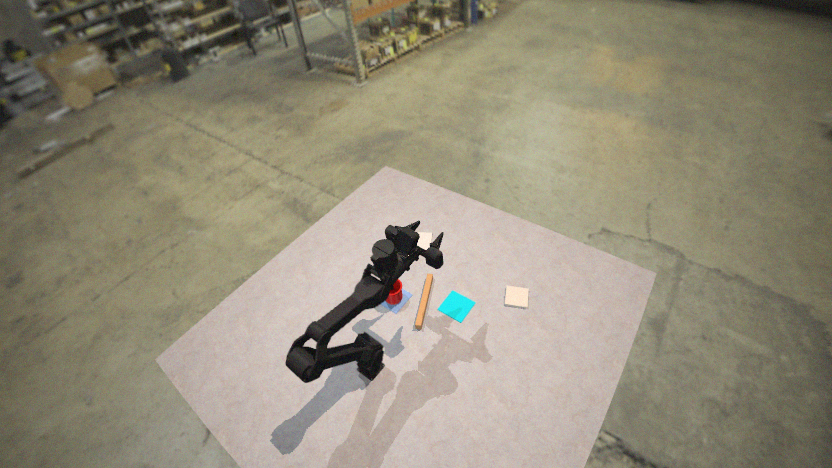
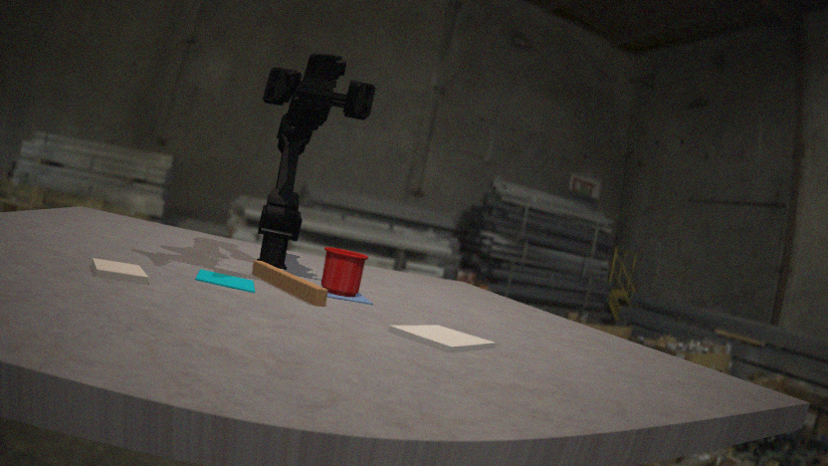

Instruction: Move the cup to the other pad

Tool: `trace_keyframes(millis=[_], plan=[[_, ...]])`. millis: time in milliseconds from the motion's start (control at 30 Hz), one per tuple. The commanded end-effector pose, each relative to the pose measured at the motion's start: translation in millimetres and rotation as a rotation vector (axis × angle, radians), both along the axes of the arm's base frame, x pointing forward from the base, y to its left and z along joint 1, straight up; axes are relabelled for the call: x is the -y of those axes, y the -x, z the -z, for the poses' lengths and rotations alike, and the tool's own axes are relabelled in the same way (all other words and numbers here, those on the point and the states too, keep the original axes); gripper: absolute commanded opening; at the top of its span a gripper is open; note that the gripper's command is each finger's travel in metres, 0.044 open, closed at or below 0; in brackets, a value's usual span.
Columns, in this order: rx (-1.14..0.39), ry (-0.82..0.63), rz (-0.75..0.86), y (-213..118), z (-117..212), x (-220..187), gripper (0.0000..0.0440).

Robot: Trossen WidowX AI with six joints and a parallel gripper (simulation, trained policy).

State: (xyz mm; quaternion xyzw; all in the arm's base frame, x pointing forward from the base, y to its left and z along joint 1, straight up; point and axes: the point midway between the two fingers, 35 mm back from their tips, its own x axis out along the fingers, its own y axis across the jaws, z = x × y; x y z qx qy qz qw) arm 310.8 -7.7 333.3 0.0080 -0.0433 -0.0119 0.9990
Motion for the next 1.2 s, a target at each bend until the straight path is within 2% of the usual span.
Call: trace_keyframes(millis=[0, 367, 467, 533, 667, 733, 1167], plan=[[0.0, 0.001, -0.004, 0.3, -0.9, -0.8, 0.0374], [-0.044, -0.012, -0.039, 2.2, -4.5, -8.3, 0.0085], [-0.067, -0.027, -0.047, 1.5, -4.3, -10.4, 0.0031], [-0.083, -0.041, -0.055, 0.7, -4.5, -12.3, 0.0051], [-0.11, -0.076, -0.075, -0.6, -7.7, -17.2, 0.0124], [-0.125, -0.095, -0.085, -1.2, -9.4, -19.8, 0.0145], [-0.253, -0.233, -0.137, -5.5, -13.0, -37.7, 0.0127]])
